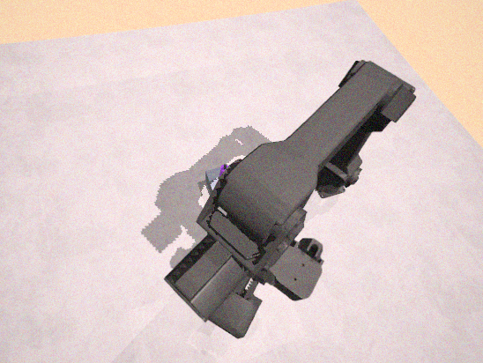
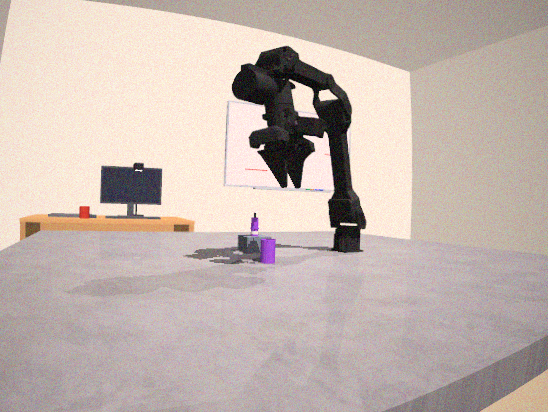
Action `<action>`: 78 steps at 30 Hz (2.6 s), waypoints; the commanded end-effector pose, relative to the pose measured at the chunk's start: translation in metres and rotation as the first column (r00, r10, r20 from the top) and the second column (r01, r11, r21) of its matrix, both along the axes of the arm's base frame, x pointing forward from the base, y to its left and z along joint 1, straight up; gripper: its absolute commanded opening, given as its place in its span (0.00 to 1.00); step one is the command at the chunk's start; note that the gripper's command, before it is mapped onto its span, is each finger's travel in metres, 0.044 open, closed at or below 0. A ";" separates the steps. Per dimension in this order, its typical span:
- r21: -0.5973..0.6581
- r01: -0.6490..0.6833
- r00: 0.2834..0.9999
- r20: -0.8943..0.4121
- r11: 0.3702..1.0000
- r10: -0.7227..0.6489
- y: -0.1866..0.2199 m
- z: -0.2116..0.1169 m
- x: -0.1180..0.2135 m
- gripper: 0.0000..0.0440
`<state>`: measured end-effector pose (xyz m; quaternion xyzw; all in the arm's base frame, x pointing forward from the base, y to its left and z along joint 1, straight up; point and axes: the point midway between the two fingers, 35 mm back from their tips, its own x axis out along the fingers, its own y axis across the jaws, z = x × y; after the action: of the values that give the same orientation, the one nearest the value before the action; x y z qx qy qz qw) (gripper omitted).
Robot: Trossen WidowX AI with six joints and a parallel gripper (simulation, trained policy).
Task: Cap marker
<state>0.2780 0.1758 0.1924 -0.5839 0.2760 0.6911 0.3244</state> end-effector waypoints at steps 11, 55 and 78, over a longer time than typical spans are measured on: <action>-0.073 0.009 1.000 -0.021 0.997 -0.011 -0.031 -0.022 0.022 0.71; -0.147 -0.126 0.981 -0.167 0.981 0.101 -0.063 -0.114 0.013 0.63; -0.166 -0.167 0.986 -0.059 0.972 0.159 -0.073 -0.108 0.019 0.25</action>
<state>0.2929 0.1067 0.0758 -0.6049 0.2951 0.7107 0.2046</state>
